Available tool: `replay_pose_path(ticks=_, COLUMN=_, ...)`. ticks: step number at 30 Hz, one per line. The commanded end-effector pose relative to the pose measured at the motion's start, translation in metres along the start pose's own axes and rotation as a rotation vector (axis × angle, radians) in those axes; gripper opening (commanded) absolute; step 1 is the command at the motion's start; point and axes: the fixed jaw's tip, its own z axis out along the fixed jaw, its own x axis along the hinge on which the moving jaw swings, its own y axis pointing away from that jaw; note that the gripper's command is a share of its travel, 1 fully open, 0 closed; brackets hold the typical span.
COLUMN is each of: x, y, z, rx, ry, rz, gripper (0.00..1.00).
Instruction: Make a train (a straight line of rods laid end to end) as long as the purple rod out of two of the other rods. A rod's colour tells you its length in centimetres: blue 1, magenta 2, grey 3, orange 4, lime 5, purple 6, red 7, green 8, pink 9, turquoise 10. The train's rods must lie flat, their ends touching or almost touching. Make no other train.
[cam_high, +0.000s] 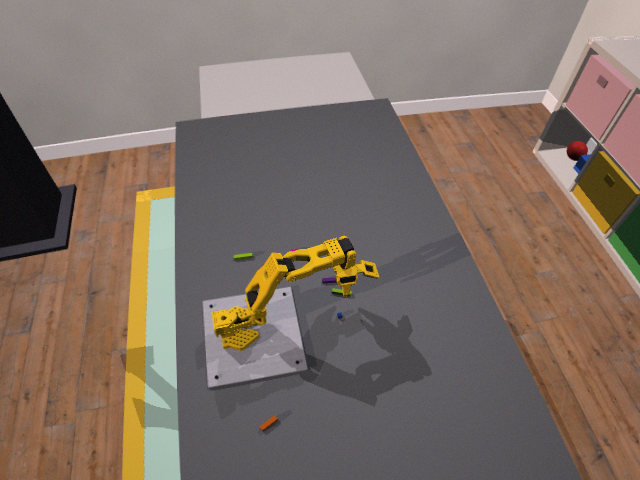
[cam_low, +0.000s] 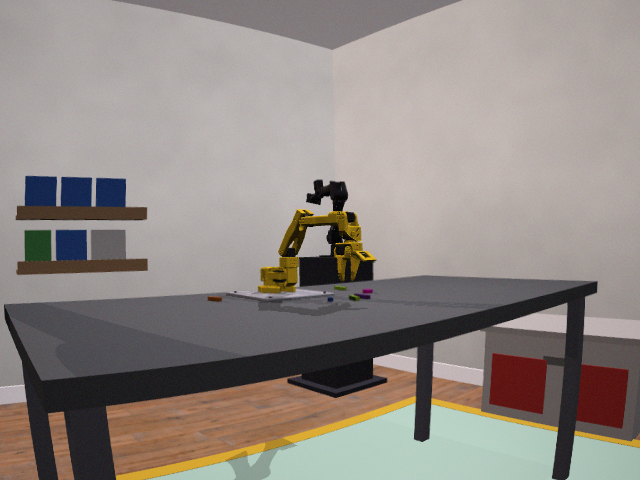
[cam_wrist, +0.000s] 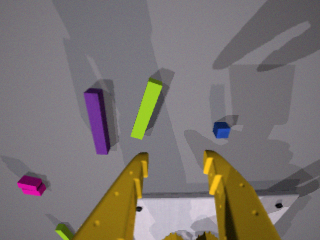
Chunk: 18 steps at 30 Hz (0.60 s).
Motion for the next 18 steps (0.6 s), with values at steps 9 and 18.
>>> replay_pose_path(ticks=9, x=-0.0021, y=0.0085, z=0.0027, rx=0.006, ry=0.021, rz=0.211, gripper=0.19)
replay_pose_path(ticks=18, x=-0.0036, y=0.0121, z=0.0033, rx=0.006, ry=0.020, rz=0.317, gripper=0.19)
